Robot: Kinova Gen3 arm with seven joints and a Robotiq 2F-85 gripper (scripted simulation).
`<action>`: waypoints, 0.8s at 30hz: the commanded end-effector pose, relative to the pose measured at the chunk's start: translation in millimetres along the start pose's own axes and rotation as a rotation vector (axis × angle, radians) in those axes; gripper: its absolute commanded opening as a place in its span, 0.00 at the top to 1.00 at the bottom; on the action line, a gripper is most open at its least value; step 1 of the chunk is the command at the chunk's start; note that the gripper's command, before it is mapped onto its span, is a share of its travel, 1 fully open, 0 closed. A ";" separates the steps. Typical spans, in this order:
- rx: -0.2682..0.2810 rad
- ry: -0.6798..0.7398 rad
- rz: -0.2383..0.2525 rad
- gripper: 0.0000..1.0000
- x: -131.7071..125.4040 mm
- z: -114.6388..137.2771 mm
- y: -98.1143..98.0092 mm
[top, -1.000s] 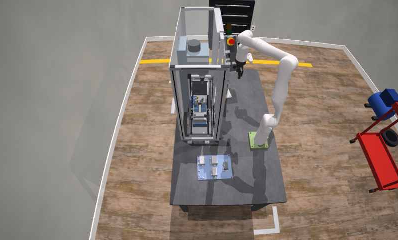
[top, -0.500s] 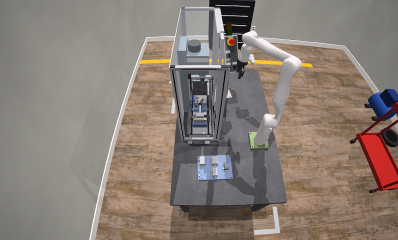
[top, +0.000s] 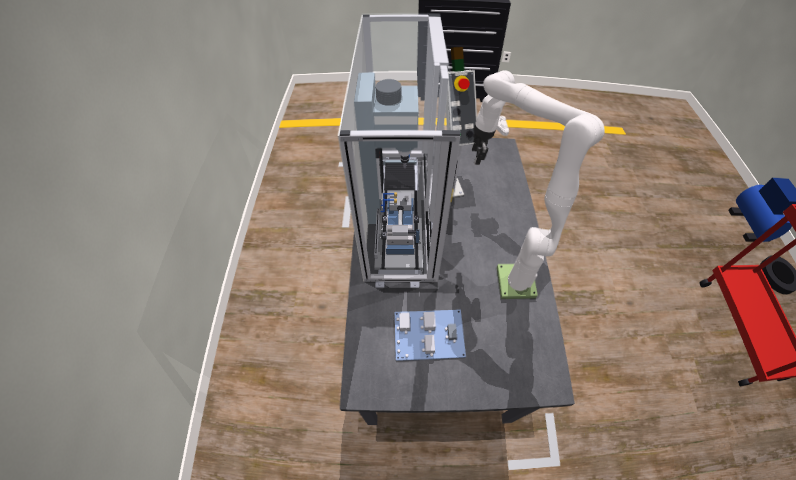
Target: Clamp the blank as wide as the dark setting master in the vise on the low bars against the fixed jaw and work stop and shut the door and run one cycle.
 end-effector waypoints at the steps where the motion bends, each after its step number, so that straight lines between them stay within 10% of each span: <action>1: -0.004 0.000 0.006 0.20 -1.6 1.1 18.8; 24: -0.004 0.000 0.006 0.20 -2.1 4.1 48.7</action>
Point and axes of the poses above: the point where the finger pads meet when closed, its own y axis out along the fingers, its own x axis across the jaws, z = x × y, the point moved 3 cm from there along -y, back along the fingers, and after that the axes turned 5 degrees about y, right-handed, at the moved point
